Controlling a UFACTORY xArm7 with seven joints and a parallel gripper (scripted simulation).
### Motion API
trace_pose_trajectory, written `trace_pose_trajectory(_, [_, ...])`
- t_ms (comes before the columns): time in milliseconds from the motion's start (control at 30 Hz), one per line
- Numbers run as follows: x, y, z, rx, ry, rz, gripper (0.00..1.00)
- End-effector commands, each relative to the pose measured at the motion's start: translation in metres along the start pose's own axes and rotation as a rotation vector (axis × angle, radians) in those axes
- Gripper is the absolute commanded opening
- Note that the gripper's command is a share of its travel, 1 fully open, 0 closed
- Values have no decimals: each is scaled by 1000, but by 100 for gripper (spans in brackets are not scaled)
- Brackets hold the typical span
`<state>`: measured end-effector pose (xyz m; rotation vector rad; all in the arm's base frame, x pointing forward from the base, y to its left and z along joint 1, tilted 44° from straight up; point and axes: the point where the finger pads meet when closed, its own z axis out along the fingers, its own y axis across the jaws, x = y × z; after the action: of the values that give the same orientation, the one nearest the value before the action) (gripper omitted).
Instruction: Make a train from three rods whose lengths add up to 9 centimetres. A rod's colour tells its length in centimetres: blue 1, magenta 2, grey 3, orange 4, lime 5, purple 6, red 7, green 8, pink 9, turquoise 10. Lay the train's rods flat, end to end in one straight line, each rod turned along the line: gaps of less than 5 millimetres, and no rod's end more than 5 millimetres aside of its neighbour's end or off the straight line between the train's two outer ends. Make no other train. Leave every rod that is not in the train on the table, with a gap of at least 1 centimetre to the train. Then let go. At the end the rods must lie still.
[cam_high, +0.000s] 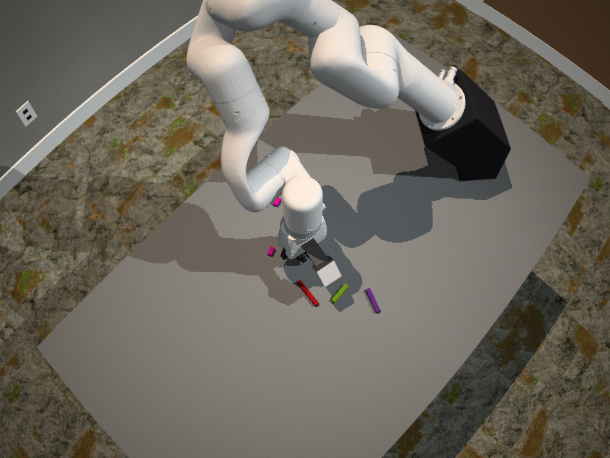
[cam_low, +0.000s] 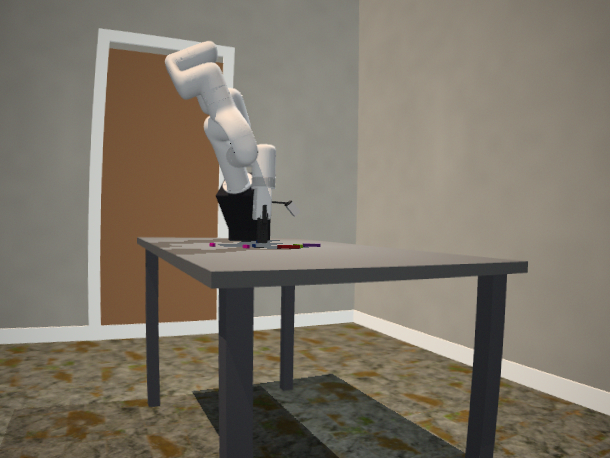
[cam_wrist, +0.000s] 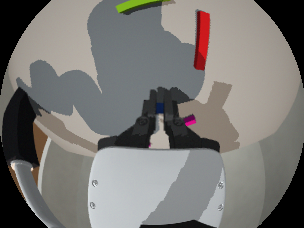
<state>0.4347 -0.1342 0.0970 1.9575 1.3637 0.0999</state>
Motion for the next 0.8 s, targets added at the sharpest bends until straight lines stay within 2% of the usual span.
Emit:
trace_pose_trajectory(0, [1, 1, -1, -2, 1, -1, 4])
trace_pose_trajectory(767, [1, 1, 8, -2, 1, -1, 4])
